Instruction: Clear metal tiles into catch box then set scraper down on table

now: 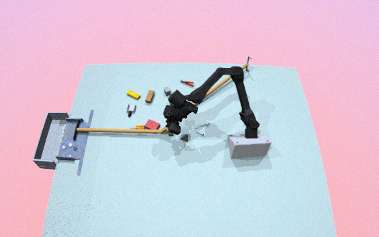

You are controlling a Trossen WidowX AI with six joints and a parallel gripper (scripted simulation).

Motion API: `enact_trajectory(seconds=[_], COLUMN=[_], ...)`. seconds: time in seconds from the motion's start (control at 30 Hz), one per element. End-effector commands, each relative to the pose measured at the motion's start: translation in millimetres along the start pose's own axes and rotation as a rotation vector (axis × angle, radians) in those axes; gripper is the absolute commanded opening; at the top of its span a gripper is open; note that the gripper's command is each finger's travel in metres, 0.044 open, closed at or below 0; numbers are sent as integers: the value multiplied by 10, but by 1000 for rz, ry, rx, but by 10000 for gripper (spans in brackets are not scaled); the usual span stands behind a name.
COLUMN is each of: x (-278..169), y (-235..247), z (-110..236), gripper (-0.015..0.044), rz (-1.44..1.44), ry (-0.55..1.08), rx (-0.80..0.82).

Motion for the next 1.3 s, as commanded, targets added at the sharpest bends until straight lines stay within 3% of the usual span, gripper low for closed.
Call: enact_trajectory(seconds=[0.0, 1.27], x=[-31, -538], y=[2, -36], z=[86, 431], gripper=[0, 0], rz=[-7, -5], ry=[-14, -17], rx=[0, 2])
Point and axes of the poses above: the point midway between the two fingers, 35 mm back from their tips, its own z axis back along the fingers, its own y axis across the jaws, x = y × z, the point moved 7 cm from there along z, back along the fingers, and after that the axes turned 5 degrees about -z, right-handed, at the moved point
